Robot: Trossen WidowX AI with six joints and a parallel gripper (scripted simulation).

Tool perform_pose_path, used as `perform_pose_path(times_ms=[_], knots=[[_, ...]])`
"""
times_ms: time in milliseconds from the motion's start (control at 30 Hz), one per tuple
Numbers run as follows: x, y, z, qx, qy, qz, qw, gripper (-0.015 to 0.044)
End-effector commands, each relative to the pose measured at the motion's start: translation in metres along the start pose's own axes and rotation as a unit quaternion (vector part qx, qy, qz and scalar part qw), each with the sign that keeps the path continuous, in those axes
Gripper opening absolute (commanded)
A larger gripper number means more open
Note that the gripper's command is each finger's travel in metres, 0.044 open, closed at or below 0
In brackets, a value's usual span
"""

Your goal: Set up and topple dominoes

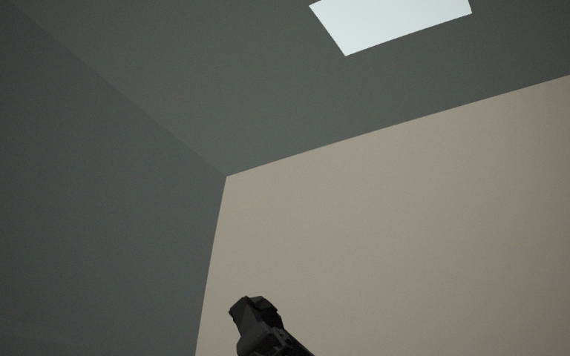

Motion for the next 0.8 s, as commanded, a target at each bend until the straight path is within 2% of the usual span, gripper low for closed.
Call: perform_pose_path(times_ms=[0, 400, 767], knots=[[-0.0045, -0.0039, -0.0182, -0.007, -0.002, 0.007, 1.000, 0.0107], [-0.0046, -0.0041, -0.0191, -0.007, -0.002, 0.007, 1.000, 0.0107], [-0.0046, -0.0041, -0.0191, -0.007, -0.002, 0.007, 1.000, 0.0396]])
Point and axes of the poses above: the point midway between the two fingers, 35 mm back from their tips, its own z axis back along the fingers, its own y axis across the jaws, x = y × z, the point moved 6 cm from there along z, back along the fingers, and after that the axes turned 15 degrees about -z, right-handed, at the moved point
